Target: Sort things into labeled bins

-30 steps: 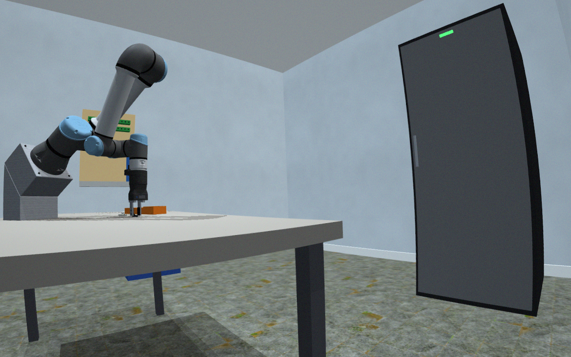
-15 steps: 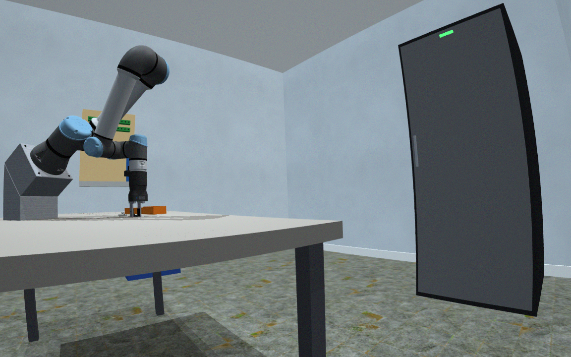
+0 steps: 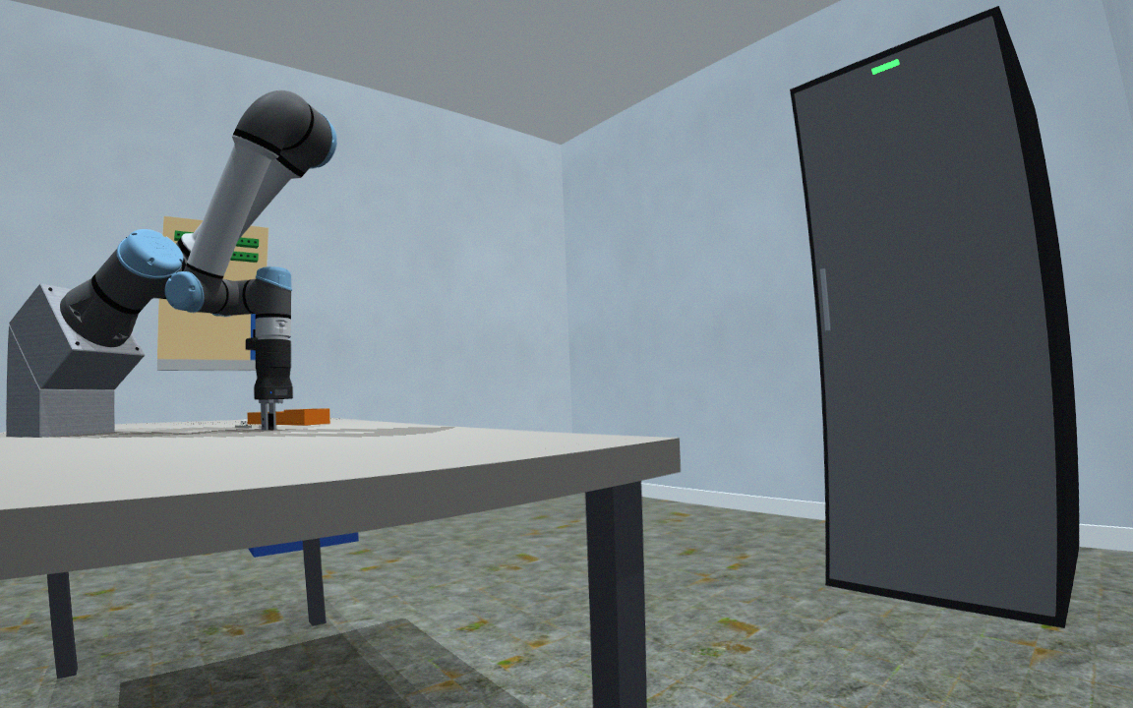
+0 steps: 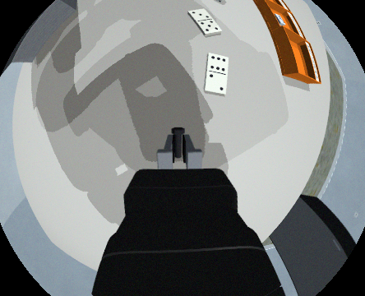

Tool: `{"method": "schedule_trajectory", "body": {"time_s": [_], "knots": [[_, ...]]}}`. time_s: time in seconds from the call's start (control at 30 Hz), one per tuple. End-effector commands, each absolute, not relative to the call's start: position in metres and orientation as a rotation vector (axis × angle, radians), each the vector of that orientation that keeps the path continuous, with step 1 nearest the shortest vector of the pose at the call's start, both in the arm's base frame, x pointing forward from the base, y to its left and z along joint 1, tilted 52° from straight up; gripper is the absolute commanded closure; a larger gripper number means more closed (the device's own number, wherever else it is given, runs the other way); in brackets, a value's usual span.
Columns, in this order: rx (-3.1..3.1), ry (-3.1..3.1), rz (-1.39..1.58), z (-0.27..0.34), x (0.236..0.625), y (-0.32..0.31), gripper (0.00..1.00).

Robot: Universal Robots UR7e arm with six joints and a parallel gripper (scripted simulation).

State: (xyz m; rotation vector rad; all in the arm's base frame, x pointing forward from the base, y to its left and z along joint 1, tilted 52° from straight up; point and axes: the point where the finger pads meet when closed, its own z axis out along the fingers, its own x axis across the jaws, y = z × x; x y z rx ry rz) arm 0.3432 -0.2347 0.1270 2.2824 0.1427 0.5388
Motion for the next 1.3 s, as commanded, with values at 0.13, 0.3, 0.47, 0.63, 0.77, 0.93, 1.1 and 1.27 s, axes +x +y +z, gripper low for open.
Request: {"method": "schedule_trajectory", "body": {"time_s": [0.13,0.3,0.47,0.63,0.77,0.93,1.1,1.27], "knots": [[2.285,0.144,0.538,0.126,0.343,-0.234,0.68],[2.285,0.144,0.538,0.126,0.343,-0.234,0.68],[2.285,0.144,0.538,0.126,0.343,-0.234,0.68],[2.285,0.144,0.538,0.126,0.343,-0.234,0.68],[2.286,0.146,0.537,0.131,0.338,-0.225,0.68],[2.286,0.146,0.538,0.141,0.331,-0.214,0.68],[2.286,0.146,0.538,0.147,0.327,-0.208,0.68],[2.283,0.145,0.539,0.159,0.32,-0.198,0.68]]}}
